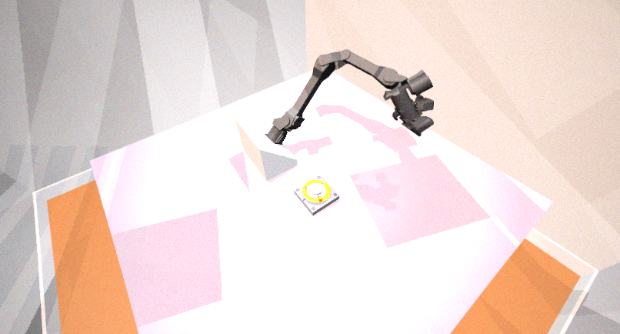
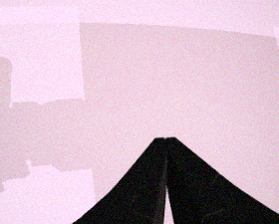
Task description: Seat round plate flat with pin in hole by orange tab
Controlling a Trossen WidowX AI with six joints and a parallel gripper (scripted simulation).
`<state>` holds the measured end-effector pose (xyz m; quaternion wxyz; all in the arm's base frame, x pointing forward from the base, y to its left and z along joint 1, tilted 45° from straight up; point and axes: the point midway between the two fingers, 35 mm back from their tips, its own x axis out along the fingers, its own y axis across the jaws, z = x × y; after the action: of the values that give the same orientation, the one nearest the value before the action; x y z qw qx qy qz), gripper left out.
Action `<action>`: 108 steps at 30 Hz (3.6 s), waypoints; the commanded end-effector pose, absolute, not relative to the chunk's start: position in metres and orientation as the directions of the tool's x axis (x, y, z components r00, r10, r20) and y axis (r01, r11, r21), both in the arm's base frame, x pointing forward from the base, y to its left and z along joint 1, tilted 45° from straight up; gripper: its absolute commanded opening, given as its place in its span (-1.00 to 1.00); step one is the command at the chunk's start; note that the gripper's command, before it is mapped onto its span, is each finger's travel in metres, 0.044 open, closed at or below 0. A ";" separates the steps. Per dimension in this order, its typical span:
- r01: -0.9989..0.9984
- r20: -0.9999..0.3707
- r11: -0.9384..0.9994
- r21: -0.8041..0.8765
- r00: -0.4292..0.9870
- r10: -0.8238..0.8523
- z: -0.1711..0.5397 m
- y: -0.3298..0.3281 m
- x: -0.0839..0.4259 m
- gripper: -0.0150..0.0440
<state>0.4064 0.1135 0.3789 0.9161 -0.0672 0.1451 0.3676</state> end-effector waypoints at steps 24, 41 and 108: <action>0.101 -0.717 0.712 0.695 0.186 0.672 0.056 -0.112 0.334 -0.49; 0.103 -0.714 0.709 0.698 0.185 0.676 0.020 -0.081 0.342 -0.49; 0.104 -0.715 0.710 0.696 0.184 0.674 -0.016 -0.110 0.302 -0.49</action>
<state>0.3085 -0.1115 -0.0126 0.7040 0.3206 0.6000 0.2040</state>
